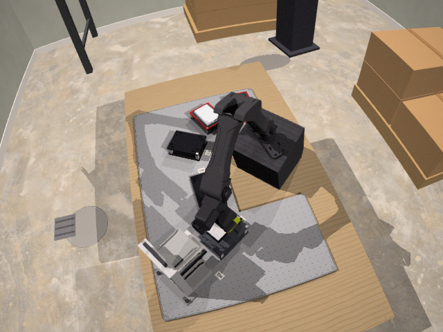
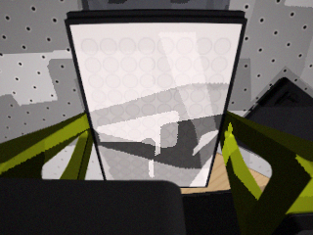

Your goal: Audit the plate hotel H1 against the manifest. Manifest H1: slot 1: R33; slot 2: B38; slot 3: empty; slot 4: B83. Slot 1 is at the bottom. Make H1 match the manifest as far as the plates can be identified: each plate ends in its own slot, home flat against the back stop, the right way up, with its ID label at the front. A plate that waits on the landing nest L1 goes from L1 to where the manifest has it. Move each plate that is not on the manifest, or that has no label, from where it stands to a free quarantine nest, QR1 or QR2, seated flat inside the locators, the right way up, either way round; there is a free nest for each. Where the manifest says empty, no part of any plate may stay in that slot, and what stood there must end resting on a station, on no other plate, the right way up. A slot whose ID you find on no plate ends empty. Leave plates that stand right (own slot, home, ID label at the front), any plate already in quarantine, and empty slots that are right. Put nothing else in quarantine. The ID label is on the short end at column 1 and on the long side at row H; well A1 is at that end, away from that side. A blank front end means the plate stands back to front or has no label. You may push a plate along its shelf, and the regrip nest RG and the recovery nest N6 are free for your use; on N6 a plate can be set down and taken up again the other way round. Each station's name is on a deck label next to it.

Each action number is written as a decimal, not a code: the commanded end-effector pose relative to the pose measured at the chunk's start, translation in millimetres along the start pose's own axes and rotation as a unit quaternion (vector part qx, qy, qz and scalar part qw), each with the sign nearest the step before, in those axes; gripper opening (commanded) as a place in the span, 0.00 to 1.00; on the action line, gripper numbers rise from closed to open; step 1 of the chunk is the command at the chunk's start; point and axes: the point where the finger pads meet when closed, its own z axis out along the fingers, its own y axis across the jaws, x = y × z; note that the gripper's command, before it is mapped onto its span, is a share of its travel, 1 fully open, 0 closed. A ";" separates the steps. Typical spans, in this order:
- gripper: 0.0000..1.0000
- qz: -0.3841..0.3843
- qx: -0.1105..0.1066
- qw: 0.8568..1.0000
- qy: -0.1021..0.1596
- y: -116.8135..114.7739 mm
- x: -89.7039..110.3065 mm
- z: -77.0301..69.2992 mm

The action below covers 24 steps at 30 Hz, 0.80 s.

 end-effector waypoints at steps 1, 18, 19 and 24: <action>0.86 0.002 0.001 1.000 0.001 -3.9 2.0 10.8; 0.86 0.003 -0.002 1.000 -0.010 -4.0 0.5 -1.6; 0.86 0.001 -0.003 1.000 -0.012 0.2 -3.9 0.2; 0.86 0.001 -0.003 1.000 -0.012 0.0 -3.5 0.2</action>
